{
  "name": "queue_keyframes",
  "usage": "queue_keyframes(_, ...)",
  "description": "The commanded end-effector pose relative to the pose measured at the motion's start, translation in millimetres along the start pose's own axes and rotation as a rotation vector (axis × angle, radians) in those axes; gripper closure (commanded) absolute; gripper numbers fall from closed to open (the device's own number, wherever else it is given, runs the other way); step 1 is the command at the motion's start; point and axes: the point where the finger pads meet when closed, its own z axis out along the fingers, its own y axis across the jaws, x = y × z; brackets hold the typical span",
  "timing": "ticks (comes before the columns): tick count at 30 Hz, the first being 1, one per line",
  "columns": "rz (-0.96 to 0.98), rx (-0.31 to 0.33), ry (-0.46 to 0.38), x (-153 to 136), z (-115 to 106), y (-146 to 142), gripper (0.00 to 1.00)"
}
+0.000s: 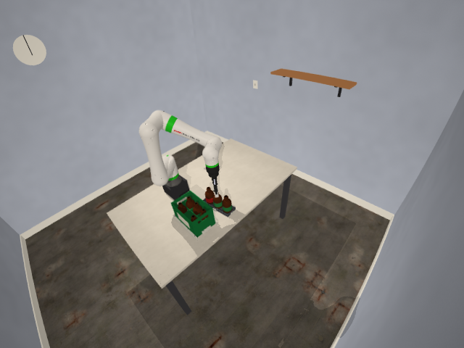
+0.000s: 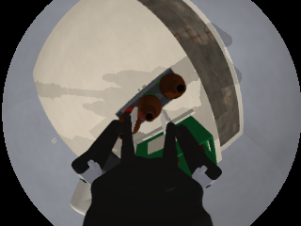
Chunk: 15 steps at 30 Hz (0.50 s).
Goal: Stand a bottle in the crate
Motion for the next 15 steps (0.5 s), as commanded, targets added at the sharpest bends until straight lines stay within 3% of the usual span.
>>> queue_keyframes(1,0.0,0.0,0.0,0.2,-0.2,0.1,0.62)
queue_keyframes(2,0.0,0.0,0.0,0.2,-0.2,0.1,0.62)
queue_keyframes(3,0.0,0.0,0.0,0.2,-0.2,0.1,1.0)
queue_keyframes(15,0.0,0.0,0.0,0.2,-0.2,0.1,1.0)
